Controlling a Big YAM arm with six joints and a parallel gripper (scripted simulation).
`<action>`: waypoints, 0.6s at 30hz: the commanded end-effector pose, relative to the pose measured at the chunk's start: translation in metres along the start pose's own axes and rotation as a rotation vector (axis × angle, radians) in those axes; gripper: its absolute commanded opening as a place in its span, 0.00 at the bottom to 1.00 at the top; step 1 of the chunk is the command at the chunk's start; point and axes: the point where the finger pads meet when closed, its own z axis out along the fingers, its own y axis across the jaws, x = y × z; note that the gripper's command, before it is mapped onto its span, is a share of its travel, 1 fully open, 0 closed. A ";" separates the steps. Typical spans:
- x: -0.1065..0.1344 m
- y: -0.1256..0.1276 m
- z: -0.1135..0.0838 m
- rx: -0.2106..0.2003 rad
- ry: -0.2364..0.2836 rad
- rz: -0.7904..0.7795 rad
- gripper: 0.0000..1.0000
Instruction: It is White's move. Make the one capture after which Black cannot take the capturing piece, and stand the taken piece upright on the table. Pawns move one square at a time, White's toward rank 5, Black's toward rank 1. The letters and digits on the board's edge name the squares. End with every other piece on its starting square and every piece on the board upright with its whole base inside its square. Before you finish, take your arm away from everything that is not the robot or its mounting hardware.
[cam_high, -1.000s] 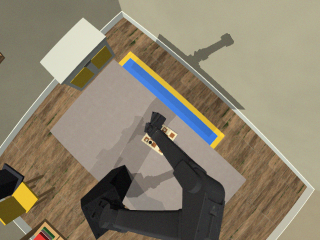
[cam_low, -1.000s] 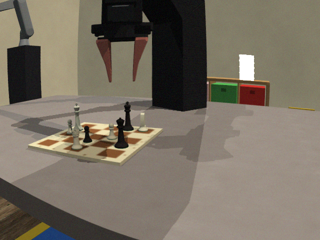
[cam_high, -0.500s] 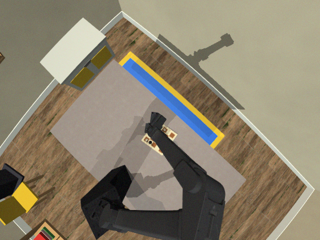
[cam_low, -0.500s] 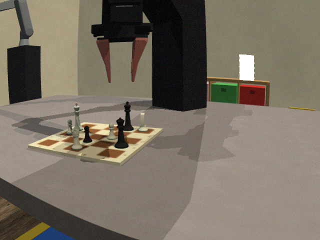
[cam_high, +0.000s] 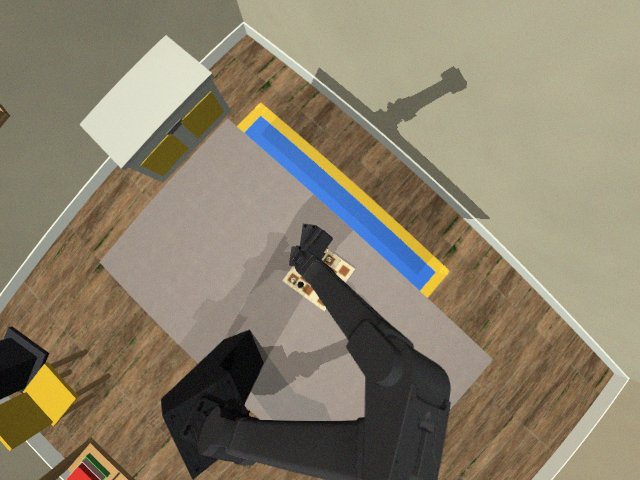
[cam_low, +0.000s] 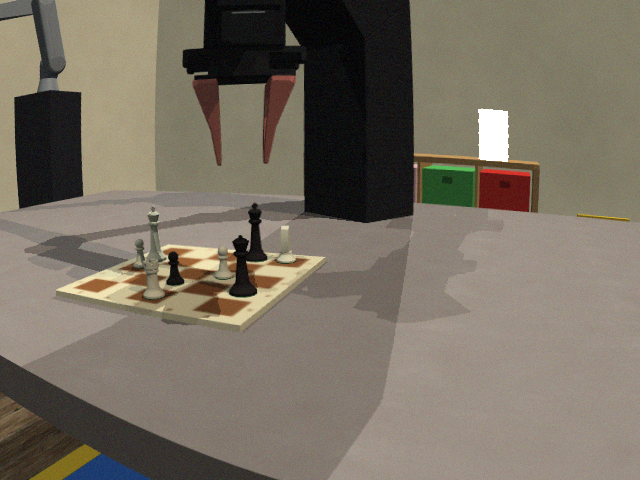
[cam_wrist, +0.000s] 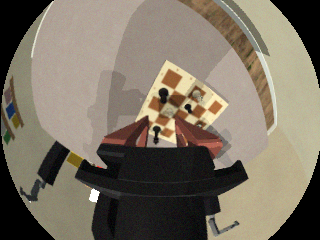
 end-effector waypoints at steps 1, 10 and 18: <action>-0.001 -0.011 0.000 0.013 -0.014 0.009 0.39; -0.001 -0.008 0.008 0.009 -0.008 0.003 0.39; -0.001 -0.008 0.014 0.009 -0.008 0.001 0.39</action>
